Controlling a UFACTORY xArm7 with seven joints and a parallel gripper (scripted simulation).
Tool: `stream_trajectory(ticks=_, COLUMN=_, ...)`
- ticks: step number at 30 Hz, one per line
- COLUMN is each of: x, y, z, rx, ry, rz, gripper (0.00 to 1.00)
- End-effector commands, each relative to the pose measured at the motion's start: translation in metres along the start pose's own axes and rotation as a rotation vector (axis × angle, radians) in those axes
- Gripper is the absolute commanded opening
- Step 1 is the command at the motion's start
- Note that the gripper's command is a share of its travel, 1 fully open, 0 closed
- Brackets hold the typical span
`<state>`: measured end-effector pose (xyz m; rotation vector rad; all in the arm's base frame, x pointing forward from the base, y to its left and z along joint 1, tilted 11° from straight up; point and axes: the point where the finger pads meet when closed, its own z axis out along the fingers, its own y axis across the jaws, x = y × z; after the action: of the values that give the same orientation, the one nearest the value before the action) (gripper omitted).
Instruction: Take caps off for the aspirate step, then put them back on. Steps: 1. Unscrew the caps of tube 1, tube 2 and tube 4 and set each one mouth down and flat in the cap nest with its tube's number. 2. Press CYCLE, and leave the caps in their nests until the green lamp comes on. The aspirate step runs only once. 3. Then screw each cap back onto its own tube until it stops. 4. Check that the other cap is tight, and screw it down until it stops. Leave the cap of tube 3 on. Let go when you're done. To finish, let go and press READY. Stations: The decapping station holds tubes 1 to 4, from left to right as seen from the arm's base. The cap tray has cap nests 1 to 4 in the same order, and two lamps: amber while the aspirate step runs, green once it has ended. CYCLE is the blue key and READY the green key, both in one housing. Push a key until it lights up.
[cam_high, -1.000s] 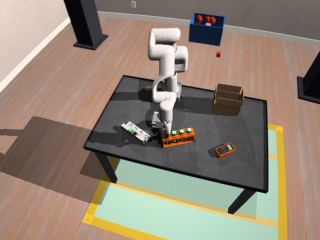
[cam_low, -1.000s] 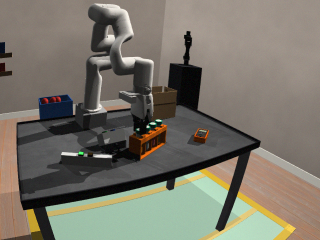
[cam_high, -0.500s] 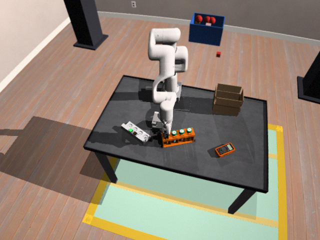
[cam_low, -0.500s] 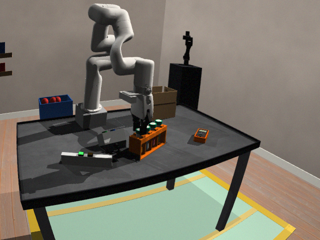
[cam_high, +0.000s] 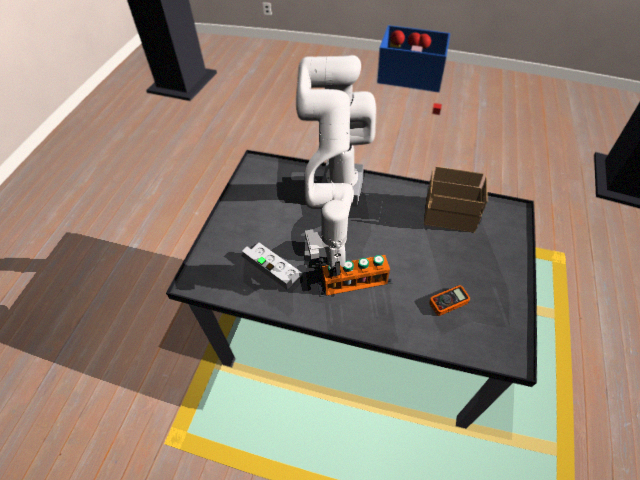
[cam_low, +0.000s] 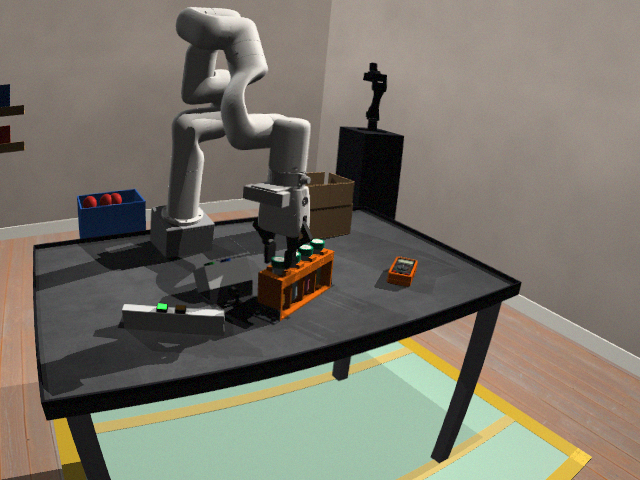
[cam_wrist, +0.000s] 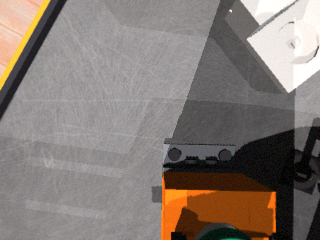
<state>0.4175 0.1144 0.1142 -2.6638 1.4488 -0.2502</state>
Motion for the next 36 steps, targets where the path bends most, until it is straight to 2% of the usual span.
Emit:
stream_trajectory(ticks=1, x=0.0004, y=-0.0012, z=-0.0011, rx=0.009, ry=-0.021, rz=-0.228, gripper=0.46)
stream_trajectory(ticks=5, x=0.0004, y=-0.0012, z=-0.0011, rx=0.010, ry=-0.020, rz=-0.308, gripper=0.46)
stream_trajectory(ticks=16, x=0.0004, y=-0.0012, z=-0.0011, rx=0.014, ry=-0.018, rz=-0.748, gripper=0.46)
stream_trajectory(ticks=25, x=0.0004, y=-0.0012, z=-0.0011, rx=0.015, ry=-0.018, rz=-0.766, gripper=0.46)
stream_trajectory(ticks=26, x=0.0004, y=-0.0012, z=-0.0011, rx=0.015, ry=-0.018, rz=-0.766, gripper=0.00)
stream_trajectory(ticks=36, x=0.0004, y=-0.0012, z=-0.0011, rx=0.015, ry=-0.018, rz=-0.766, gripper=0.00)
